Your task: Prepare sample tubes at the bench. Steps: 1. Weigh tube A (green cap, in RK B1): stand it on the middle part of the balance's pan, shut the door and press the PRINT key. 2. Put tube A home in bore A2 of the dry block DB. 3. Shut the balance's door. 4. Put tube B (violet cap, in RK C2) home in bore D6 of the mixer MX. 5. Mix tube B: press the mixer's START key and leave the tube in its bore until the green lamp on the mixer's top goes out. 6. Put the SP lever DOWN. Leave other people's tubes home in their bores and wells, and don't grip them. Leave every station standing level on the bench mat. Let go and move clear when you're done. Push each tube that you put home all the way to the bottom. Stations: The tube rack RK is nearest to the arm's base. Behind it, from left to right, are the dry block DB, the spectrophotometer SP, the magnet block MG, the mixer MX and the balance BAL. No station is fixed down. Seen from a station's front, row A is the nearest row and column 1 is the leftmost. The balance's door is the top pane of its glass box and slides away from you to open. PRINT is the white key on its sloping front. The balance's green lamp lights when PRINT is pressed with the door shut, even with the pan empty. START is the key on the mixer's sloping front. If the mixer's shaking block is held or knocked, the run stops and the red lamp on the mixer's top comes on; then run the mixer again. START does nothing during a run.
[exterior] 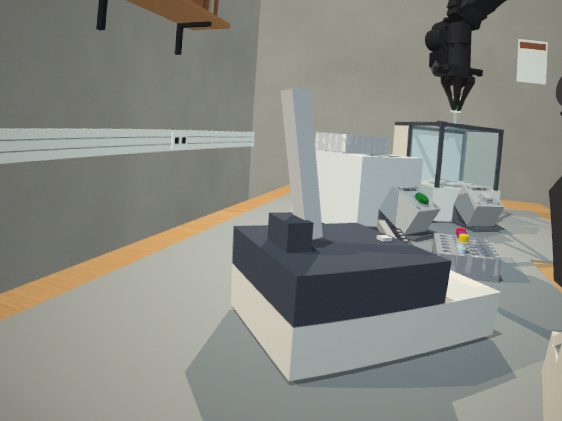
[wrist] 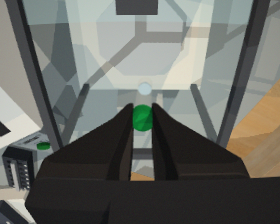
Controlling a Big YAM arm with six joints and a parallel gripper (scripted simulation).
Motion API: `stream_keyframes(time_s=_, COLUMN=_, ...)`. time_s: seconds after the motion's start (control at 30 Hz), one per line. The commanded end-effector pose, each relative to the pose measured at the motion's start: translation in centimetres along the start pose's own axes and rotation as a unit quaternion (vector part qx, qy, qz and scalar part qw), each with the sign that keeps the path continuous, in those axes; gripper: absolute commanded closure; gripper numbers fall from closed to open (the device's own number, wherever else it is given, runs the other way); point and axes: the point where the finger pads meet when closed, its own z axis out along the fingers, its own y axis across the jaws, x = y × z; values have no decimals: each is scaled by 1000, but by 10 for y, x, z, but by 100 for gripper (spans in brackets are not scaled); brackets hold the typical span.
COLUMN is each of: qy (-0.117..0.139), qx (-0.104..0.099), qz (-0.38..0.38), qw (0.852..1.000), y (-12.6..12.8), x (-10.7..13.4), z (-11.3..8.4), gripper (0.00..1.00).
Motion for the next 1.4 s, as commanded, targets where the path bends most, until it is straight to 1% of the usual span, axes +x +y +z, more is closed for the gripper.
stream_keyframes(time_s=0.0, qy=-4, qx=1, qz=1, qw=1000, y=-2, x=-6, z=9, gripper=91)
stream_keyframes(time_s=0.2, qy=-6, qx=1, qz=1, qw=1000, y=-2, x=-7, z=14, gripper=91)
stream_keyframes(time_s=0.23, qy=-24, qx=-2, qz=6, qw=1000, y=-4, x=-18, z=2, gripper=91)
stream_keyframes(time_s=0.27, qy=-9, qx=0, qz=2, qw=1000, y=-3, x=-9, z=15, gripper=91)
stream_keyframes(time_s=0.3, qy=-4, qx=1, qz=1, qw=1000, y=-2, x=-6, z=21, gripper=91)
stream_keyframes(time_s=0.6, qy=-4, qx=1, qz=1, qw=1000, y=-2, x=-6, z=36, gripper=91)
stream_keyframes(time_s=0.67, qy=-8, qx=1, qz=2, qw=1000, y=-3, x=-7, z=36, gripper=91)
stream_keyframes(time_s=0.77, qy=-8, qx=1, qz=2, qw=1000, y=-3, x=-6, z=37, gripper=91)
stream_keyframes(time_s=0.8, qy=-27, qx=-2, qz=6, qw=1000, y=-4, x=-22, z=26, gripper=91)
stream_keyframes(time_s=0.83, qy=-12, qx=0, qz=3, qw=1000, y=-3, x=-13, z=38, gripper=91)
stream_keyframes(time_s=0.87, qy=-4, qx=1, qz=1, qw=1000, y=-2, x=-6, z=46, gripper=91)
stream_keyframes(time_s=1.23, qy=-6, qx=1, qz=1, qw=1000, y=-3, x=-6, z=63, gripper=91)
stream_keyframes(time_s=1.33, qy=-8, qx=1, qz=2, qw=1000, y=-3, x=-6, z=63, gripper=91)
stream_keyframes(time_s=1.37, qy=-26, qx=-2, qz=6, qw=1000, y=-4, x=-22, z=52, gripper=91)
